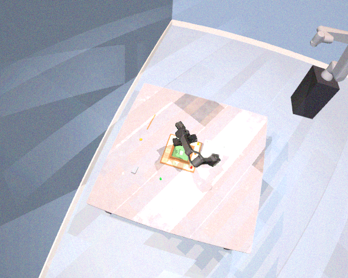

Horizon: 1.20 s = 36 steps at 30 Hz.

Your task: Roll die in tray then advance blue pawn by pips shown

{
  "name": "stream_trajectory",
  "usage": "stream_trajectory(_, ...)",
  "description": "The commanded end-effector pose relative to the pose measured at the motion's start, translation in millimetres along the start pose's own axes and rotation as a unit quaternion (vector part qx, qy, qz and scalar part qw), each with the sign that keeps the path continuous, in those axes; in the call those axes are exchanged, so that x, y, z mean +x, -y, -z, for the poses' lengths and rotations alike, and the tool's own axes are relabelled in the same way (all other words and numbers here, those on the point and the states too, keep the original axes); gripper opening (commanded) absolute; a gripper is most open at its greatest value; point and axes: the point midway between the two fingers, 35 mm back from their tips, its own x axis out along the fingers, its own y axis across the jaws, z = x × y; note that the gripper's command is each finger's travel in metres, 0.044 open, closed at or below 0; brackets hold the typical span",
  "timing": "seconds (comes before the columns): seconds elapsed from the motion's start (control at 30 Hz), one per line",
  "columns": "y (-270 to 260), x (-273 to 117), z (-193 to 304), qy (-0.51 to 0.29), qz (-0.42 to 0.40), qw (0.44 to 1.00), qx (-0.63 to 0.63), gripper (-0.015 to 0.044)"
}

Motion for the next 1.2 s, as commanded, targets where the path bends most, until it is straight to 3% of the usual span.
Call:
stream_trajectory(0.0, 19, 7, -29, 0.0, -0.009, 0.956, -0.292, 0.02)
stream_trajectory(0.13, 32, 13, -43, 0.002, -0.018, 0.888, -0.459, 0.02)
stream_trajectory(0.6, 57, 26, -65, 0.014, -0.031, 0.688, -0.724, 0.02)
stream_trajectory(1.17, 57, 26, -66, 0.014, -0.032, 0.685, -0.727, 0.02)
